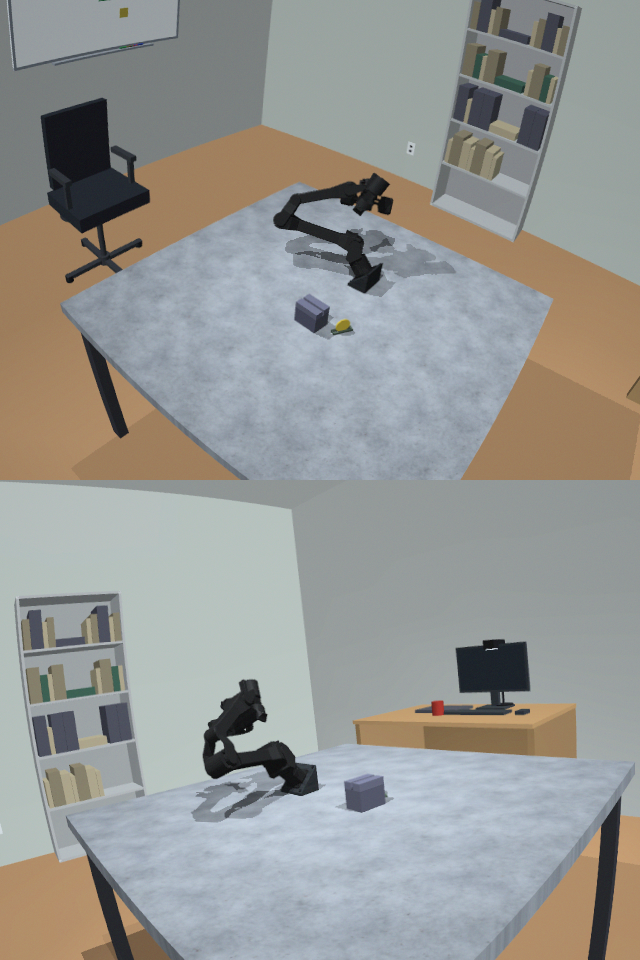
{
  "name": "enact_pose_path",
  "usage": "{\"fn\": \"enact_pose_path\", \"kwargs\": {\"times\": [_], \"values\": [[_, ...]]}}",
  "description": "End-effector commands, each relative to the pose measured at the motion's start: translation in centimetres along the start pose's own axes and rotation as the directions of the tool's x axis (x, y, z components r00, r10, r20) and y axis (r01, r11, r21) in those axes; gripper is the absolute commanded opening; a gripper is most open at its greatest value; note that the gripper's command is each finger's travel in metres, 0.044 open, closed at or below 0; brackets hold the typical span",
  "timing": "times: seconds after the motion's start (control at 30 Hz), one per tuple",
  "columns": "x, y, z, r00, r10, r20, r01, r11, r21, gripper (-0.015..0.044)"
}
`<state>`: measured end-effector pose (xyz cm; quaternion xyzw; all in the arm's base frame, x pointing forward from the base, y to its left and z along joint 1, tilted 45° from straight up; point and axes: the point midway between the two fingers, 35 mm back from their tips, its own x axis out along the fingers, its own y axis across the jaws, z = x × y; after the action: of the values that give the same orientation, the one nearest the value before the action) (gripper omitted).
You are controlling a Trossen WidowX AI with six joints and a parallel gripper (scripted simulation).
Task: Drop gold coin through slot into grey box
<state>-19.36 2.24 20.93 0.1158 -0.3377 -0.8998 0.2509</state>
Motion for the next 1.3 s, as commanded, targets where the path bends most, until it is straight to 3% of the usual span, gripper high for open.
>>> {"fn": "enact_pose_path", "kwargs": {"times": [0.0,0.1,0.2,0.27,0.37,0.47,0.67,0.87,1.07,1.27], "values": [[-0.1,-0.2,0.1,1.0,-0.013,0.0,0.013,1.0,0.013,0.0374],[-1.5,-3.5,1.1,0.982,-0.188,-0.008,0.186,0.962,0.2,0.0295],[-4.4,-7.4,1.9,0.918,-0.393,-0.045,0.372,0.817,0.441,0.0216],[-6.8,-9.7,2.0,0.856,-0.509,-0.086,0.456,0.669,0.587,0.0164],[-11.0,-12.6,1.5,0.745,-0.645,-0.169,0.512,0.39,0.765,0.0161],[-15.3,-14.5,0.3,0.633,-0.726,-0.268,0.482,0.098,0.871,0.0161],[-23.7,-15.9,-3.4,0.45,-0.756,-0.475,0.245,-0.407,0.88,0.0161],[-31.2,-14.6,-8.7,0.347,-0.675,-0.65,-0.125,-0.721,0.682,0.0161],[-37.1,-10.9,-14.9,0.32,-0.47,-0.823,-0.461,-0.836,0.298,0.0161],[-41.3,-5.6,-21.4,0.361,-0.197,-0.912,-0.683,-0.721,-0.115,0.0161]]}}
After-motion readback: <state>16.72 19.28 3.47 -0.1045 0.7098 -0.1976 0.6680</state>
